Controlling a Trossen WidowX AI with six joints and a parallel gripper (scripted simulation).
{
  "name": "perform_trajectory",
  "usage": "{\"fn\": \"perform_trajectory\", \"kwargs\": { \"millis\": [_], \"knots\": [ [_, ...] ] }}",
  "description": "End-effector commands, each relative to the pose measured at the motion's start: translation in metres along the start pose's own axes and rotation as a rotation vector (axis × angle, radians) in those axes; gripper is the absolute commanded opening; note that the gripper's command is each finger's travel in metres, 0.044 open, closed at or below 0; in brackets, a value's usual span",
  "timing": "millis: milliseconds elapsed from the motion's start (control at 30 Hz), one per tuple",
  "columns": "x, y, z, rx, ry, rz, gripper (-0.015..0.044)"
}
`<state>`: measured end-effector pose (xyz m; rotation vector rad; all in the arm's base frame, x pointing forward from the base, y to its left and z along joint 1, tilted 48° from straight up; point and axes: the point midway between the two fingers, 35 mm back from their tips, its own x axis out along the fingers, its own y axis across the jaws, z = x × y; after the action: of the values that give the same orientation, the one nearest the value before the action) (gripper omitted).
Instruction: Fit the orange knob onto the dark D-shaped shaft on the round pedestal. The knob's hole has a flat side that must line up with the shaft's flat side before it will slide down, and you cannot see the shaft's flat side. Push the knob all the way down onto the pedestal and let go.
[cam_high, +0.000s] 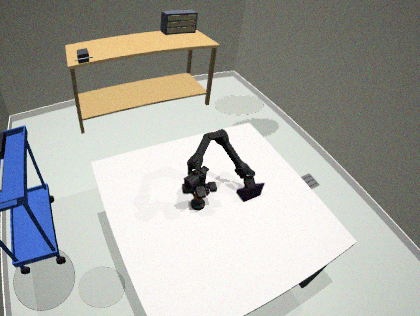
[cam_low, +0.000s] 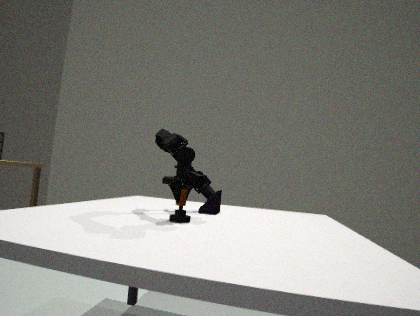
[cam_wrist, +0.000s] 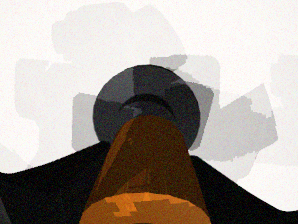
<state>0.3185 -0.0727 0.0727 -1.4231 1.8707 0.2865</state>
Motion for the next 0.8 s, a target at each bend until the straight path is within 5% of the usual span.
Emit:
{"fn": "perform_trajectory", "kwargs": {
  "millis": [0, 767],
  "knots": [
    [-0.0023, 0.0022, 0.0003, -0.089, -0.003, -0.004, 0.0000],
    [0.0035, 0.0031, 0.0006, -0.089, -0.003, -0.005, 0.0000]
  ]
}}
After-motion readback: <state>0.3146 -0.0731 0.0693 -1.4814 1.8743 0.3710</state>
